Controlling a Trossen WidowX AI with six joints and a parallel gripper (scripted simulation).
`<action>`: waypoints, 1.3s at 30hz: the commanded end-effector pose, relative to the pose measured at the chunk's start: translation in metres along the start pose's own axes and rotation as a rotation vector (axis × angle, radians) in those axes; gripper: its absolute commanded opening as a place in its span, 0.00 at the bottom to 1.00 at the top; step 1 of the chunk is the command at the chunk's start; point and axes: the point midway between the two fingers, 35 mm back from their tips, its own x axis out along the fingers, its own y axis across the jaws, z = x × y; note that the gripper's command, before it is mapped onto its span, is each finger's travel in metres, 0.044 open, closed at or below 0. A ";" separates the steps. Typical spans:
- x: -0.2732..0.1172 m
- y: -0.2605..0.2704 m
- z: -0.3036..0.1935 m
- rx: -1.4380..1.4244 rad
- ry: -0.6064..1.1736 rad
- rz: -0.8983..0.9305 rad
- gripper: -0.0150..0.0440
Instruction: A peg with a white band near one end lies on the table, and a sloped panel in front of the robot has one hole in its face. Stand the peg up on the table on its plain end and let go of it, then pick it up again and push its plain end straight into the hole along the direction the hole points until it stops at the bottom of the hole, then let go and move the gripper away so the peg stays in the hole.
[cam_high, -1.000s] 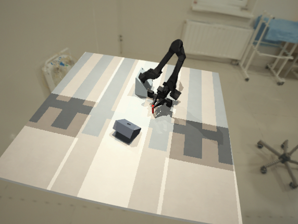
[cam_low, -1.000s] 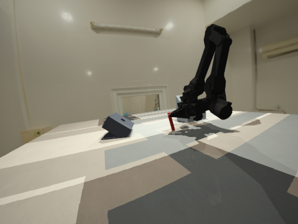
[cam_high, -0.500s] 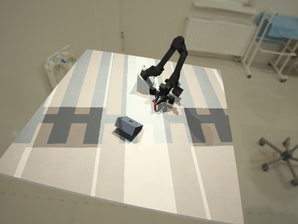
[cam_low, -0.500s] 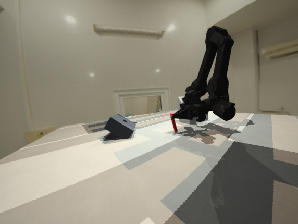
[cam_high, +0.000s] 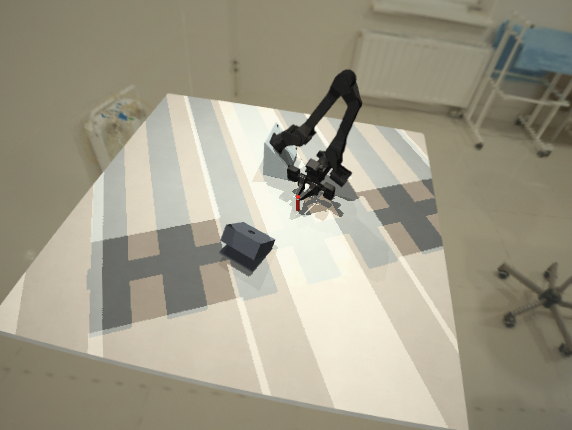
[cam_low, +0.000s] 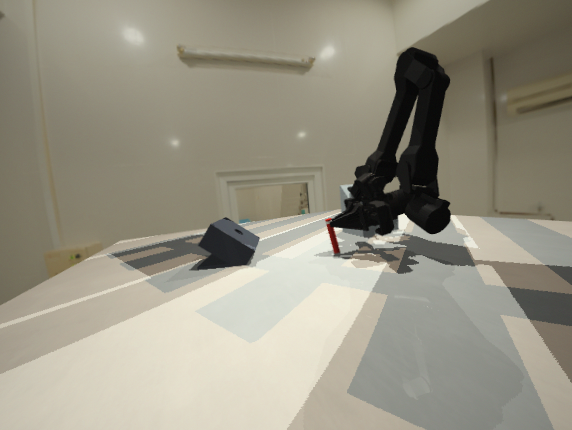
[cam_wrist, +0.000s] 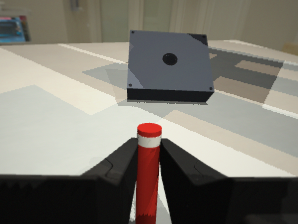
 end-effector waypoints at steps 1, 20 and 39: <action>-0.001 0.000 -0.001 0.000 0.000 0.000 0.34; -0.004 -0.004 -0.004 0.000 -0.027 0.000 0.34; -0.006 -0.008 -0.005 -0.004 -0.057 0.001 0.34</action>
